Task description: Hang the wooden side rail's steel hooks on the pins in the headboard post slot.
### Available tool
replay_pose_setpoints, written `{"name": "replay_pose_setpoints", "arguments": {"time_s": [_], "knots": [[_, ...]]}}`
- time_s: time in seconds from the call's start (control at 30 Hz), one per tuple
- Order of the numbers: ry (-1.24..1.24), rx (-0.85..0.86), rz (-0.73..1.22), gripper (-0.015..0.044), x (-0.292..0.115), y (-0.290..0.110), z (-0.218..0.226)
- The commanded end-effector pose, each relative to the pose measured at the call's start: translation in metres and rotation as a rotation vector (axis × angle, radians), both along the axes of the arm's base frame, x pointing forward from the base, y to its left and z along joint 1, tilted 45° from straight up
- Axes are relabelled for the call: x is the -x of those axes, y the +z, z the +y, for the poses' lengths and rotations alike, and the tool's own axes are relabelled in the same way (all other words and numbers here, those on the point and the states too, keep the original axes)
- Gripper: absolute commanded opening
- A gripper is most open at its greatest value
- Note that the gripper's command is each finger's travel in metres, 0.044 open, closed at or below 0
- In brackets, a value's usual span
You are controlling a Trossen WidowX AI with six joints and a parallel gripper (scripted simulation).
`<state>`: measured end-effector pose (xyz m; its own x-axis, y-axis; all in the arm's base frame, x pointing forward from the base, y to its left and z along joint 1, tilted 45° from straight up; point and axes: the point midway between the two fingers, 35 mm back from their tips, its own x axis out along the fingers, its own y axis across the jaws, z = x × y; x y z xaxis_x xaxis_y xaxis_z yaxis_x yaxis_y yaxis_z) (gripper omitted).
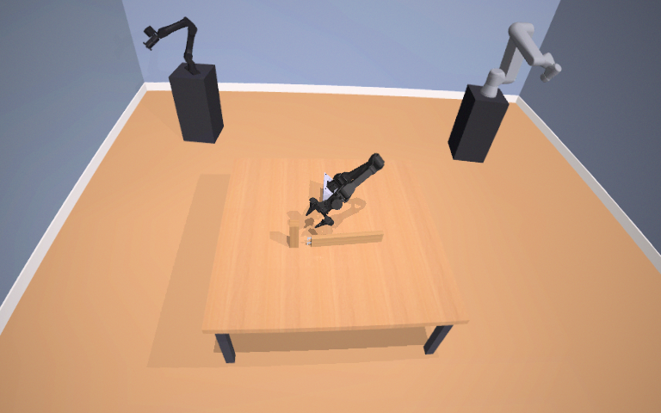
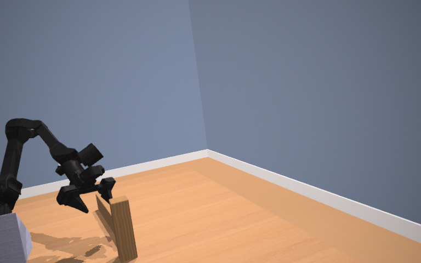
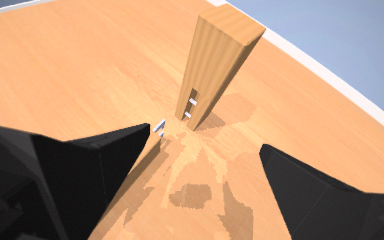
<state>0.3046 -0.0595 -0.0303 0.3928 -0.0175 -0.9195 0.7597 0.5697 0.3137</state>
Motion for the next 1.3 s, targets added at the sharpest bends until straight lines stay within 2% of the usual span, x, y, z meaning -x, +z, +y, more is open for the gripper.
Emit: {"name": "replay_pose_setpoints", "arguments": {"time_s": [0.0,0.3,0.57,0.93,1.27], "knots": [[0.293,0.033,0.048,0.0440,-0.008,0.000,0.006],[0.910,0.066,0.067,0.0440,-0.017,0.005,0.018],[1.434,0.071,-0.033,0.0440,-0.025,0.015,0.028],[2.064,0.105,-0.364,0.0440,-0.035,0.037,0.040],[2.385,0.187,-0.702,0.0440,-0.043,0.056,0.046]]}}
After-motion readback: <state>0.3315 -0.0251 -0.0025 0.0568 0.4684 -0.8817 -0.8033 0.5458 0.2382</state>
